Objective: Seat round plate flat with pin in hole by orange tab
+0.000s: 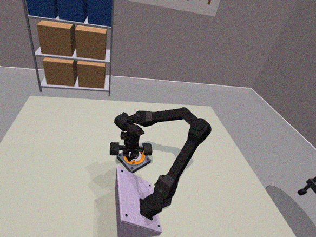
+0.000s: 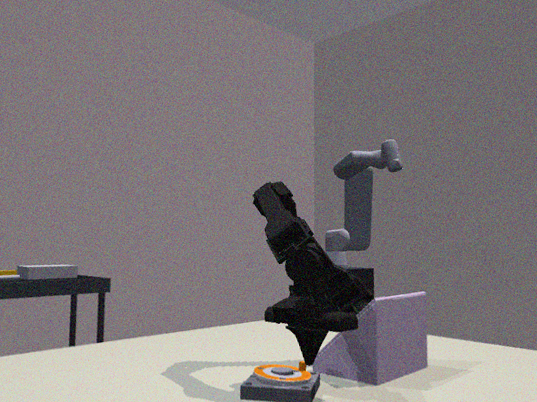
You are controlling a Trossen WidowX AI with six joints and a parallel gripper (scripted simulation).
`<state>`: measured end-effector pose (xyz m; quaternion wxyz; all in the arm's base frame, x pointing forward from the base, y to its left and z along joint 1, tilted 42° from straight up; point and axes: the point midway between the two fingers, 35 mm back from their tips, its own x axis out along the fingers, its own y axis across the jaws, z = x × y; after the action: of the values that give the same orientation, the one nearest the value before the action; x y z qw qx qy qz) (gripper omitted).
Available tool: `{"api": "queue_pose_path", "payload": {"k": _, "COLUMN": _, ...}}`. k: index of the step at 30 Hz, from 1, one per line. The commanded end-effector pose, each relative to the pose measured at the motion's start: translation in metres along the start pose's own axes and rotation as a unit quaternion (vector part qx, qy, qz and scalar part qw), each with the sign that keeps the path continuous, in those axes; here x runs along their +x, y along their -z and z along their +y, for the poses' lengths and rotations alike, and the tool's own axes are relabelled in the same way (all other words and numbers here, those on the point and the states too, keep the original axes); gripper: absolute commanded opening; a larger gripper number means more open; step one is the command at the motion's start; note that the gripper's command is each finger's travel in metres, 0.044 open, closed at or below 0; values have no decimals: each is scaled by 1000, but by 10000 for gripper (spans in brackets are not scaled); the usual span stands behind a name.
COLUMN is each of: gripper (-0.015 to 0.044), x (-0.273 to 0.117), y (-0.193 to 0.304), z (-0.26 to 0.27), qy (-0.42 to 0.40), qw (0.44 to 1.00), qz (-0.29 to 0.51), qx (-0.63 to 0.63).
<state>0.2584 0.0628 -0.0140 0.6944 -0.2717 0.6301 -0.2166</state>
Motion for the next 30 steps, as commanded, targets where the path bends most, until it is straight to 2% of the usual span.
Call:
{"api": "queue_pose_path", "payload": {"k": 1, "gripper": 0, "x": 6, "y": 3, "z": -2, "qy": 4, "qw": 1000, "qz": 1, "qx": -4}}
{"api": "queue_pose_path", "payload": {"k": 30, "gripper": 0, "x": 7, "y": 12, "z": -25, "qy": 5, "qw": 1000, "qz": 2, "qx": -4}}
